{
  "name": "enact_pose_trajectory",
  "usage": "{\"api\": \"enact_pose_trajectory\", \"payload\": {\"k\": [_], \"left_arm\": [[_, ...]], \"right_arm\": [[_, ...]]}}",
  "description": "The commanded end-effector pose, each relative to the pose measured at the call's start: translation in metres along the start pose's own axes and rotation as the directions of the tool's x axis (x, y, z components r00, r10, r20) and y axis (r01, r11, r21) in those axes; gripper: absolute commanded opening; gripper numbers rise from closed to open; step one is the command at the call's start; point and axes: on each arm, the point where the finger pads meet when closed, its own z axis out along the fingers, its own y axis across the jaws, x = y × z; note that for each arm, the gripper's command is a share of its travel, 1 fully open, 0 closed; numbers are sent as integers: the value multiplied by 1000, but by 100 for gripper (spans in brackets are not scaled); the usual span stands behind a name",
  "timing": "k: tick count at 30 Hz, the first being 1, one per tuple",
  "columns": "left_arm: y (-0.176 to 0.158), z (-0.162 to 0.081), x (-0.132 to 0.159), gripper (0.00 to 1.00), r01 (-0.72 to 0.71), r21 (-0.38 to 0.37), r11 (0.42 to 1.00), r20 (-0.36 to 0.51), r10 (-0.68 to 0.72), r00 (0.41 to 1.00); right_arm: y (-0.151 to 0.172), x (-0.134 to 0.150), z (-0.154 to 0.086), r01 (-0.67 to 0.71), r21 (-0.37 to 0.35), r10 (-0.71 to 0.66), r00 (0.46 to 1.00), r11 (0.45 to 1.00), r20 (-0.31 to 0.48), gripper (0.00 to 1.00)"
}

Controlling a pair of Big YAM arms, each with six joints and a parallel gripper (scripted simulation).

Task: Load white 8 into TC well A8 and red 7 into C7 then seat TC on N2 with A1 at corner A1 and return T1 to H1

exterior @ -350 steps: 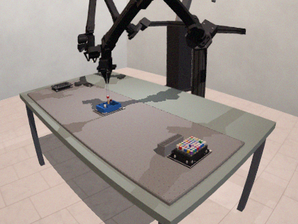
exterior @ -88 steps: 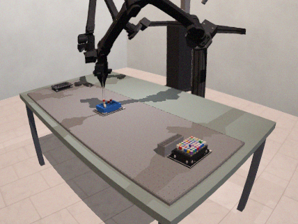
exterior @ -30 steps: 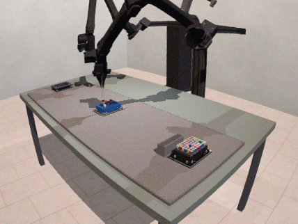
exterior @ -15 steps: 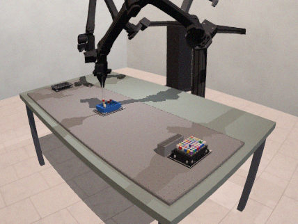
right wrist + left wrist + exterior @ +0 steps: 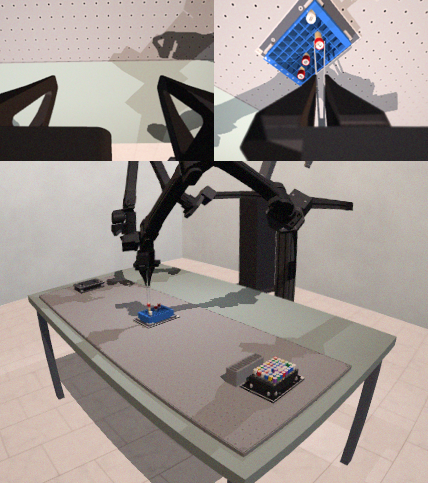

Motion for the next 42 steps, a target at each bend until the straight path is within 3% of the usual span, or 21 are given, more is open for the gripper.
{"api": "enact_pose_trajectory", "payload": {"k": [1, 23, 42], "left_arm": [[2, -4, 20, 9, -19, 8, 1000, -8, 19, 1000], [0, -4, 18, 9, -13, 12, 1000, -6, 13, 1000], [11, 12, 7, 9, -12, -14, 1000, -1, 12, 1000]], "right_arm": [[-1, -5, -2, 14, 0, -14, 1000, 1000, 5, 100], [-1, -5, -2, 14, 0, -14, 1000, 1000, 5, 100], [-1, -5, -2, 14, 0, -14, 1000, 1000, 5, 100]]}}
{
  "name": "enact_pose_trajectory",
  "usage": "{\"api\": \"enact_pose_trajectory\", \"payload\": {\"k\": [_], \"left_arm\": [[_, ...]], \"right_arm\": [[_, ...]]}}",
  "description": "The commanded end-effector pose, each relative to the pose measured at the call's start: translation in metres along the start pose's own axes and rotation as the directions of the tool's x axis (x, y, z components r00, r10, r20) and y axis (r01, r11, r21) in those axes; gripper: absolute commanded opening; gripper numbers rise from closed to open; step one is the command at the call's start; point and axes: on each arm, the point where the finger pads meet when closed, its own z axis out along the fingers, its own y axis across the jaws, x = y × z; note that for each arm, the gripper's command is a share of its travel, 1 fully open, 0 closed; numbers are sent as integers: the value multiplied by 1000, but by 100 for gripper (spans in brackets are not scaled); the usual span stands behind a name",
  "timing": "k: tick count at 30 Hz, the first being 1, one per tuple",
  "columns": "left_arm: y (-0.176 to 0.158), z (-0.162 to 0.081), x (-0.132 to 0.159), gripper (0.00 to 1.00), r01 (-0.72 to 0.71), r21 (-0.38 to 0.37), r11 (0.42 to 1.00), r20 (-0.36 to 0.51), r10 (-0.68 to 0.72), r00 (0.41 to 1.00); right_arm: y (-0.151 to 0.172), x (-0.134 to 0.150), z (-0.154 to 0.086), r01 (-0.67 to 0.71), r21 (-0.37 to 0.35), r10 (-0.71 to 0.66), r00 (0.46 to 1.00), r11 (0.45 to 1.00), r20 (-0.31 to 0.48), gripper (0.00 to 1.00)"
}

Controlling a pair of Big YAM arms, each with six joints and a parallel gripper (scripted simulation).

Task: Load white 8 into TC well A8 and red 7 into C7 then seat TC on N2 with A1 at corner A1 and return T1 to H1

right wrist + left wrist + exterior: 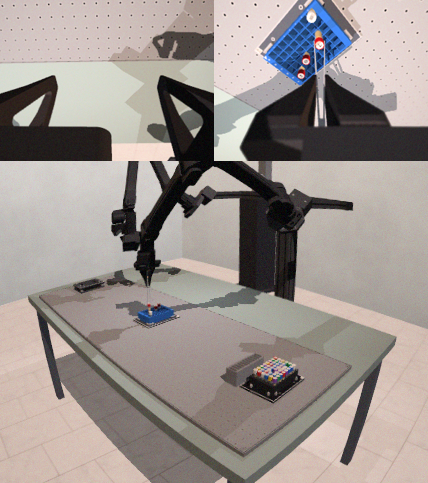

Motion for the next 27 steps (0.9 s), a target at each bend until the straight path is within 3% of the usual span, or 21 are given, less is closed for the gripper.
{"api": "enact_pose_trajectory", "payload": {"k": [1, 27], "left_arm": [[11, 13, 5, 9, -13, -19, 1000, -2, 13, 1000], [12, 18, 2, 9, -10, -20, 1000, -2, 10, 1000]], "right_arm": [[-1, -5, -2, 14, 0, -14, 1000, 1000, 5, 100], [-1, -5, -2, 14, 0, -14, 1000, 1000, 5, 100]]}}
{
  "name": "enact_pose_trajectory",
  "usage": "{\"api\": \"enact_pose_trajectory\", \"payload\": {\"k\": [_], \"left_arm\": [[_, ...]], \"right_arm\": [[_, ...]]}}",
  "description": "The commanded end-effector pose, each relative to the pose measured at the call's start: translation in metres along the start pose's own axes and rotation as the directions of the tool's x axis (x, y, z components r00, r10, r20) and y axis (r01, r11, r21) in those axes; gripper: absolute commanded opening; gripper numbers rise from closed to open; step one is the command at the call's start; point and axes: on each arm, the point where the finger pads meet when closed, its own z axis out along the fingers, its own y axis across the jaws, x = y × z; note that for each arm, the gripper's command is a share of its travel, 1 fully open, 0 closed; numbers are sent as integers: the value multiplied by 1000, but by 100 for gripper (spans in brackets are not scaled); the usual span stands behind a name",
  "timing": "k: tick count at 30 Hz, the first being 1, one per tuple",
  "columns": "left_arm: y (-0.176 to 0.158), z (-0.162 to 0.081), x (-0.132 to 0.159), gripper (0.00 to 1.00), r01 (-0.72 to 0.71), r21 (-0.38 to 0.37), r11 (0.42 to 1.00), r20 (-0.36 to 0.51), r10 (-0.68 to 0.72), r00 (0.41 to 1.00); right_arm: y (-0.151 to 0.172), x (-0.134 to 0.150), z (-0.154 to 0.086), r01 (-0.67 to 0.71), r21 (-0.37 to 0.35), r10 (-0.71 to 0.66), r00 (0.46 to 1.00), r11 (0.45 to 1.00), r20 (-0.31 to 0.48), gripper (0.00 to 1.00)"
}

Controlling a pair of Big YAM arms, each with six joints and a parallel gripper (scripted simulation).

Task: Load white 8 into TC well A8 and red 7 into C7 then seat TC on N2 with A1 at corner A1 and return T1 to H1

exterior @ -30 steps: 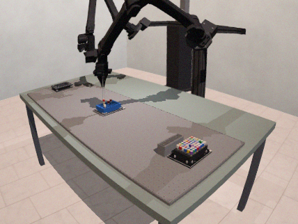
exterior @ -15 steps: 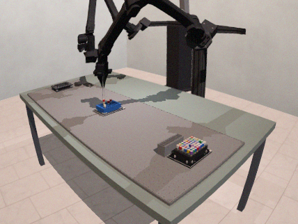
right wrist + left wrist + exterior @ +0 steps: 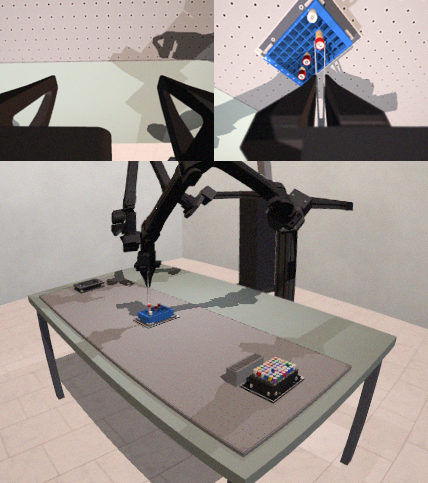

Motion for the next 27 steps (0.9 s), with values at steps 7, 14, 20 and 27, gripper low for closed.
{"api": "enact_pose_trajectory", "payload": {"k": [7, 14, 20, 27], "left_arm": [[13, 17, 2, 9, -9, -23, 1000, -3, 9, 1000], [11, 17, 1, 9, -6, -23, 1000, -3, 6, 1000], [11, 19, 0, 9, -6, -21, 1000, -2, 6, 1000], [10, 20, 0, 9, -4, -19, 1000, -1, 4, 1000]], "right_arm": [[-1, -5, -2, 14, 0, -14, 1000, 1000, 5, 100], [-1, -5, -2, 14, 0, -14, 1000, 1000, 5, 100], [-1, -5, -2, 14, 0, -14, 1000, 1000, 5, 100], [-1, -5, -2, 14, 0, -14, 1000, 1000, 5, 100]]}}
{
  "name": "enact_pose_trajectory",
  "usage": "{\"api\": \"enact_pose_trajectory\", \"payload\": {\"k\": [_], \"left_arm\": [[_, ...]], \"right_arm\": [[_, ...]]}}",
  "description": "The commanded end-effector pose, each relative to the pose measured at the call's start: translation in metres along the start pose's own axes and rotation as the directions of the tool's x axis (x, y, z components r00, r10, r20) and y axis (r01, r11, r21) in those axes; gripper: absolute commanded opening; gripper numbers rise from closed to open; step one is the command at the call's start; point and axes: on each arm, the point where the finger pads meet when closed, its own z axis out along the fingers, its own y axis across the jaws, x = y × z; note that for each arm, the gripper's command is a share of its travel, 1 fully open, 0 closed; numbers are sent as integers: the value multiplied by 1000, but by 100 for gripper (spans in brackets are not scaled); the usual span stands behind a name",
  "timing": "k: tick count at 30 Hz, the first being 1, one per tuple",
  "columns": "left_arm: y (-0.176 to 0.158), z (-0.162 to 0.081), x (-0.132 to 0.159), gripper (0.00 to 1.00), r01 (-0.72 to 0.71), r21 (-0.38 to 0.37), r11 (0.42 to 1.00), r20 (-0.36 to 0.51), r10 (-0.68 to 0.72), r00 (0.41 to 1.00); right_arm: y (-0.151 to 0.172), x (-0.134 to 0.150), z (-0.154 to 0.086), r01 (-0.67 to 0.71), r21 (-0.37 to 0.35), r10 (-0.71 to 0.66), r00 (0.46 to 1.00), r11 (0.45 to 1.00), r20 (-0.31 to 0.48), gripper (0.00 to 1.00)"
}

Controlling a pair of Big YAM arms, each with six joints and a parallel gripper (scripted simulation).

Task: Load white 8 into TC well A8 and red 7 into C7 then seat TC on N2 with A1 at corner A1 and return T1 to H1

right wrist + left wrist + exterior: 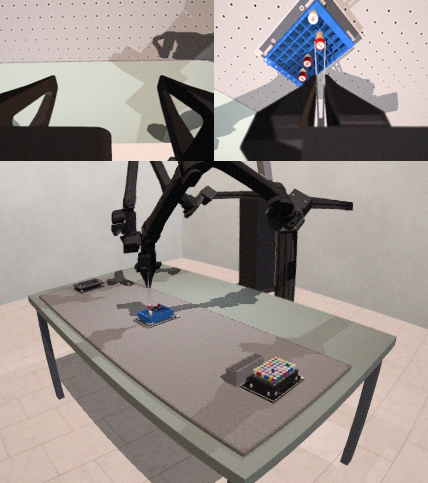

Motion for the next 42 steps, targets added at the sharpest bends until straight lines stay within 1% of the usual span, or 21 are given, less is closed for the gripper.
{"api": "enact_pose_trajectory", "payload": {"k": [1, 42], "left_arm": [[9, 15, 0, 9, -3, -20, 1000, -1, 3, 1000], [2, 22, -3, 9, 5, -12, 1000, 1, -5, 1000]], "right_arm": [[-1, -5, -2, 14, 0, -14, 1000, 1000, 5, 100], [-1, -5, -2, 14, 0, -14, 1000, 1000, 5, 100]]}}
